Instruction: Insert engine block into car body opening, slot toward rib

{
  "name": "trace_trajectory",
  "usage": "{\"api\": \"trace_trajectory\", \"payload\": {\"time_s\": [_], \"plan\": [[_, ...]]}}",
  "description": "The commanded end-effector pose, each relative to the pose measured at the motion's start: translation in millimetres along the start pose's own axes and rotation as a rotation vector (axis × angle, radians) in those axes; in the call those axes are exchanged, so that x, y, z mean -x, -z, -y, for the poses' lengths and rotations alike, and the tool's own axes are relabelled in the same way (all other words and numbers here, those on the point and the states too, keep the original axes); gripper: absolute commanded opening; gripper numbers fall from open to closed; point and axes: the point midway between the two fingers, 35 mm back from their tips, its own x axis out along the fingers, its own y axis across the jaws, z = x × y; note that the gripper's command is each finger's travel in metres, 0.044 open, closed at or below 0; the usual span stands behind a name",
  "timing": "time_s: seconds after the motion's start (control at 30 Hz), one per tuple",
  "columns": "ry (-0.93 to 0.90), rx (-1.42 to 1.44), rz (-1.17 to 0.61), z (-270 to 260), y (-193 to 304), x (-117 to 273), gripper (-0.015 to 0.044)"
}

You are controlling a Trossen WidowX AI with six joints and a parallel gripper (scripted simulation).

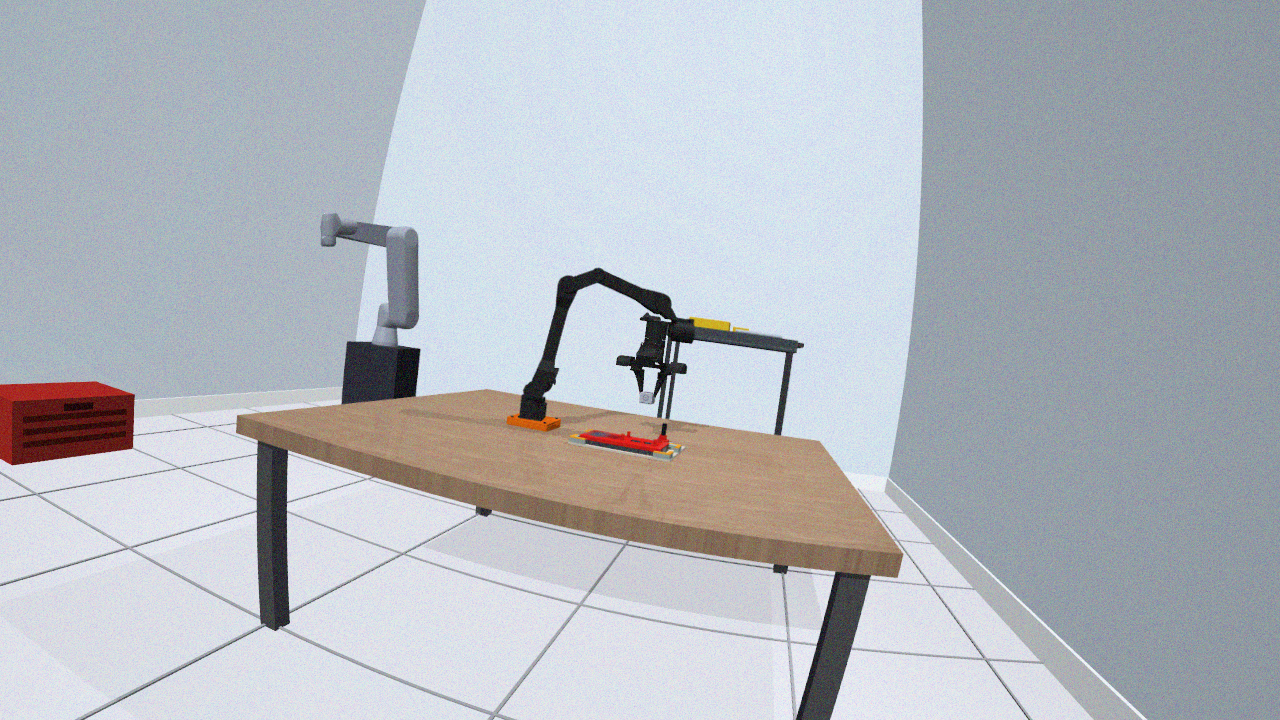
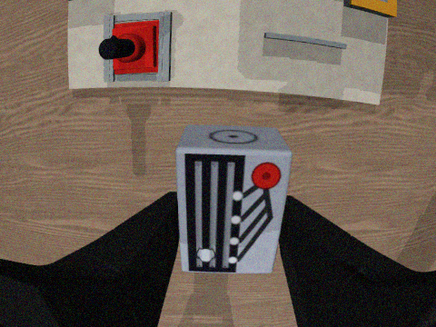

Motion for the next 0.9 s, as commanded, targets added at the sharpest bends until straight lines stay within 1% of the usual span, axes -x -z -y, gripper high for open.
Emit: {"api": "trace_trajectory", "payload": {"time_s": [0.0, 0.87], "plan": [[0.006, 0.096, 0.001, -6, -10, -6, 0.0], [0.006, 0.735, 0.006, -31, -84, -27, 0.0]]}}
